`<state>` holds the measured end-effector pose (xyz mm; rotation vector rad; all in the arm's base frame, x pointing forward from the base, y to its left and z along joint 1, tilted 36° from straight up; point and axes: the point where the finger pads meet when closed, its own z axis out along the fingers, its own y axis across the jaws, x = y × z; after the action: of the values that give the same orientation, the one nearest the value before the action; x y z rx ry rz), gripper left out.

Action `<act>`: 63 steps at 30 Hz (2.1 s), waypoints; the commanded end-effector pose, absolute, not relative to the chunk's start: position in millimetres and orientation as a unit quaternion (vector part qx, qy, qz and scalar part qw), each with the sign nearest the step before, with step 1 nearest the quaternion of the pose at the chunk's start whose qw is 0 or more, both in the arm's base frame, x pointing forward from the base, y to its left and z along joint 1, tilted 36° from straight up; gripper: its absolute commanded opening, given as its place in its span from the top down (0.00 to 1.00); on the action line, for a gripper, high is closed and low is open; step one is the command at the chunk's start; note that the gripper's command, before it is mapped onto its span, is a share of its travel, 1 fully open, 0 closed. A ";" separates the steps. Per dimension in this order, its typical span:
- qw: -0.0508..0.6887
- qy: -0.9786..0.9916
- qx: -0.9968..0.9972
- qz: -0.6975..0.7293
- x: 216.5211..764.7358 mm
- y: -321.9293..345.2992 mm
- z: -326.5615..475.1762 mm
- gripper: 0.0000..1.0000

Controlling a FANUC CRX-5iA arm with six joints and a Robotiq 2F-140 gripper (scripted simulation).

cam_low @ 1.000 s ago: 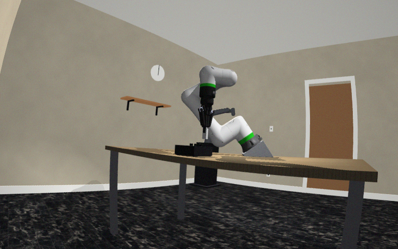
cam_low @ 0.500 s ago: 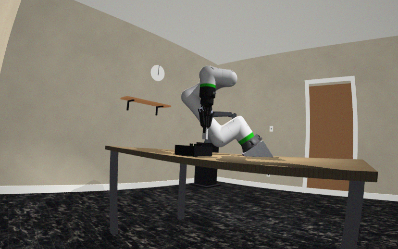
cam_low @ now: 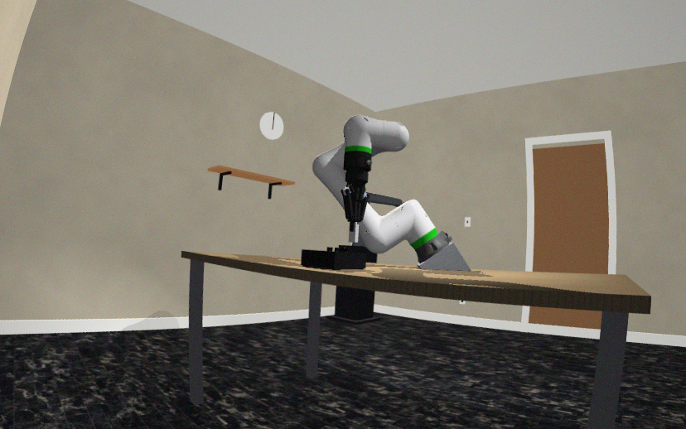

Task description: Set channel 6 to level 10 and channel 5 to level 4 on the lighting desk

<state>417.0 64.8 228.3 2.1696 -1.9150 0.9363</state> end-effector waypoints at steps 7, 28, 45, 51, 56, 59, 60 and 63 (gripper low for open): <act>0.050 -0.629 0.712 0.308 419.1 62.4 223.7 1.00; 0.050 -0.629 0.712 0.308 422.4 58.4 216.3 1.00; 0.050 -0.629 0.712 0.308 422.6 58.1 215.8 1.00; 0.050 -0.629 0.712 0.308 422.6 58.1 215.8 1.00; 0.050 -0.629 0.712 0.308 422.6 58.1 215.8 1.00; 0.050 -0.629 0.712 0.308 422.6 58.1 215.8 1.00; 0.050 -0.629 0.712 0.308 422.6 58.1 215.8 1.00; 0.050 -0.629 0.712 0.308 422.6 58.1 215.8 1.00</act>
<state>422.6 57.9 215.6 2.1697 -1.9150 0.9364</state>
